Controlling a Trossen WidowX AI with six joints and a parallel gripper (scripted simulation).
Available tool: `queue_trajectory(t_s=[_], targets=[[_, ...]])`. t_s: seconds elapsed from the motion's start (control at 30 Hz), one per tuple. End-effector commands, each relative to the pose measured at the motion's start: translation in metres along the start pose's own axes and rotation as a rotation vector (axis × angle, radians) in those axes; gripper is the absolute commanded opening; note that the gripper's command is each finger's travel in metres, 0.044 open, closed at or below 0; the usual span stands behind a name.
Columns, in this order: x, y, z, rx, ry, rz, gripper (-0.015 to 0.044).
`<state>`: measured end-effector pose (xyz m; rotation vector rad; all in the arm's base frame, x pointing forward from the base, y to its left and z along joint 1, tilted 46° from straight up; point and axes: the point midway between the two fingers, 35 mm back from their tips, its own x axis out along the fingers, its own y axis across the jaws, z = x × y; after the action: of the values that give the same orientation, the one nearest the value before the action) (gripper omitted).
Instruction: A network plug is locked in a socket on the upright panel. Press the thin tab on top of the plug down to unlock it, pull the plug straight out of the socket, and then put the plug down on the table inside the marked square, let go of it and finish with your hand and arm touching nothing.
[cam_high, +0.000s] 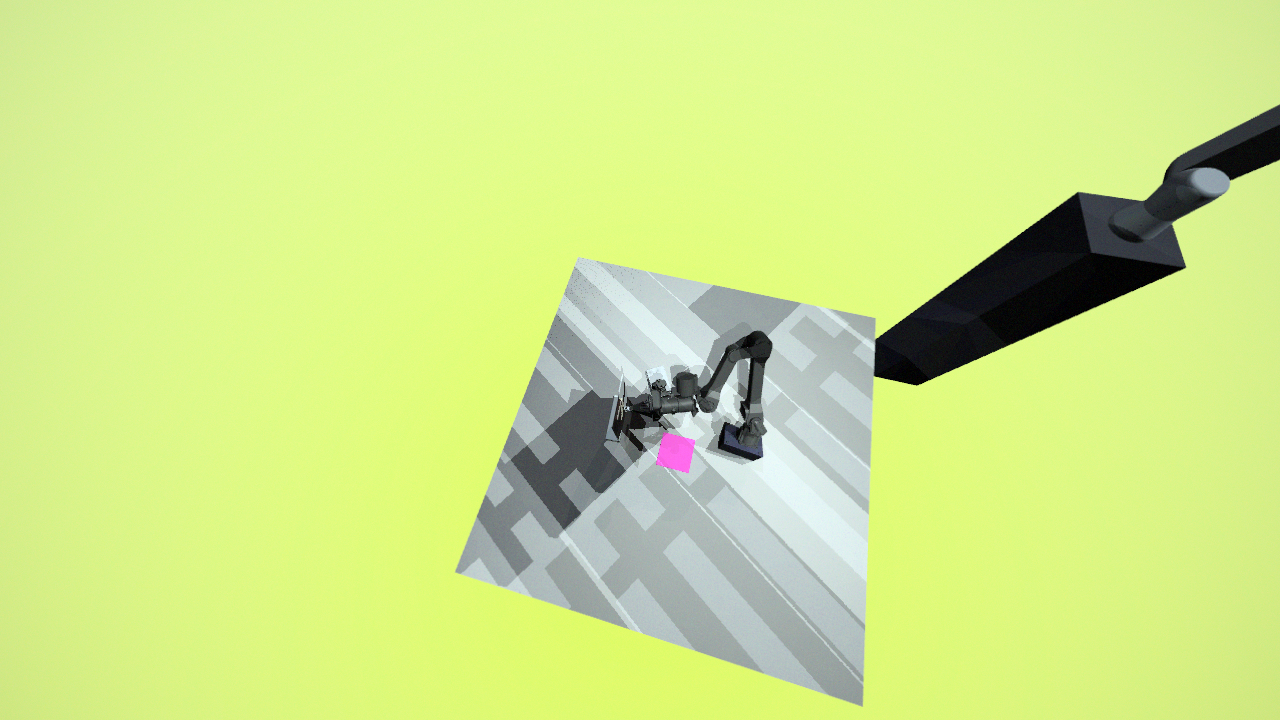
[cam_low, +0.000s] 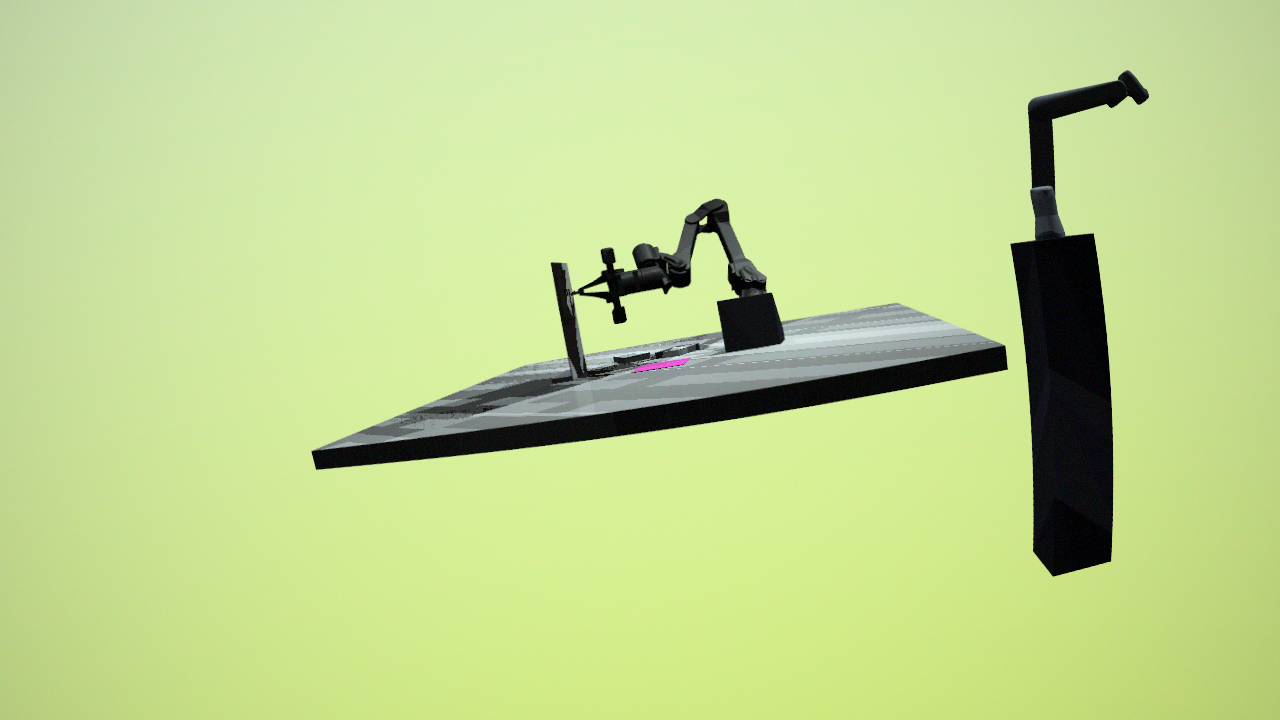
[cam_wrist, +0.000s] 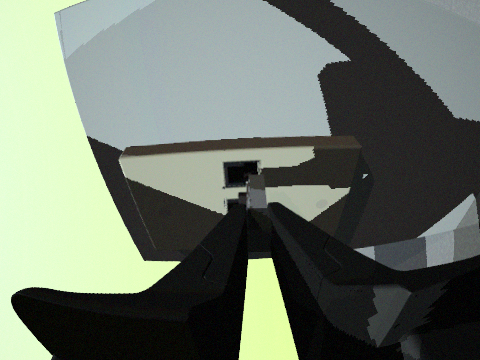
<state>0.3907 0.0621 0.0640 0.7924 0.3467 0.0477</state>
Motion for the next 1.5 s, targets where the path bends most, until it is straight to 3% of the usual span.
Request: queue_trajectory(t_s=[0.0,1.47], targets=[[-0.003,0.001,0.0,-0.002,-0.006,0.001,0.0],[-0.028,0.0,-0.012,-0.001,-0.004,0.0,0.0]])
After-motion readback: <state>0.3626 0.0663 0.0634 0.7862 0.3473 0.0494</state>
